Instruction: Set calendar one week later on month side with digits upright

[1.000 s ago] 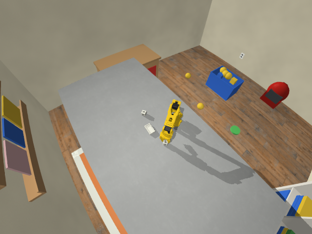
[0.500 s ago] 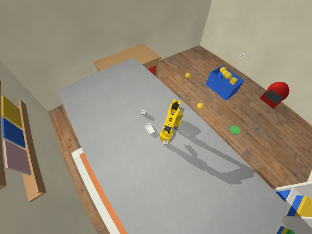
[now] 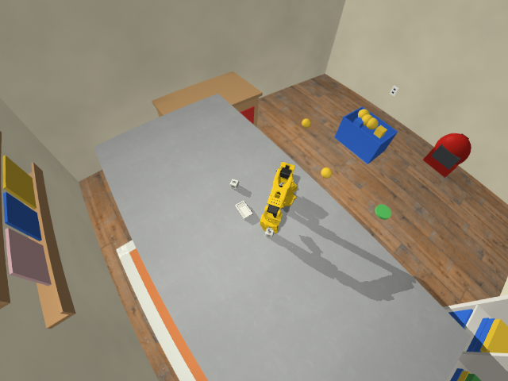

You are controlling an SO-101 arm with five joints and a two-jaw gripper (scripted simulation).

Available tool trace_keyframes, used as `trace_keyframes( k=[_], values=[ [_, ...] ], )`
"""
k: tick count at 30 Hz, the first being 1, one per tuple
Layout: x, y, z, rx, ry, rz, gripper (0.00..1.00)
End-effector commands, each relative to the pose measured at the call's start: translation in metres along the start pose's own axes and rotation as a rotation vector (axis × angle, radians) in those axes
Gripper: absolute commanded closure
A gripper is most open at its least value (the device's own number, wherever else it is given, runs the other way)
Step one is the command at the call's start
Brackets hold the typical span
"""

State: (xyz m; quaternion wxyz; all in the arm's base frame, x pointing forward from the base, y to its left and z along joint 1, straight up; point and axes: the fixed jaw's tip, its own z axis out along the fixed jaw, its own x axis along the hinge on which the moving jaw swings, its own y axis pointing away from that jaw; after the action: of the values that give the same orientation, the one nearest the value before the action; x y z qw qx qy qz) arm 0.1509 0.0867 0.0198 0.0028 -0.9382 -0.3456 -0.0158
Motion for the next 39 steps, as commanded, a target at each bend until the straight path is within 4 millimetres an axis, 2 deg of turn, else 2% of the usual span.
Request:
trace_keyframes(
  k=[1, 13, 25, 39],
  values=[
    [0.002, 0.002, -0.001, -0.001, 0.016, 0.002, 0.74],
    [0.002, 0.002, -0.001, -0.001, 0.016, 0.002, 0.65],
    [0.002, 0.002, -0.003, -0.001, 0.016, 0.002, 0.64],
    [0.005, 0.002, -0.038, -0.001, 0.016, 0.002, 0.64]
  ],
)
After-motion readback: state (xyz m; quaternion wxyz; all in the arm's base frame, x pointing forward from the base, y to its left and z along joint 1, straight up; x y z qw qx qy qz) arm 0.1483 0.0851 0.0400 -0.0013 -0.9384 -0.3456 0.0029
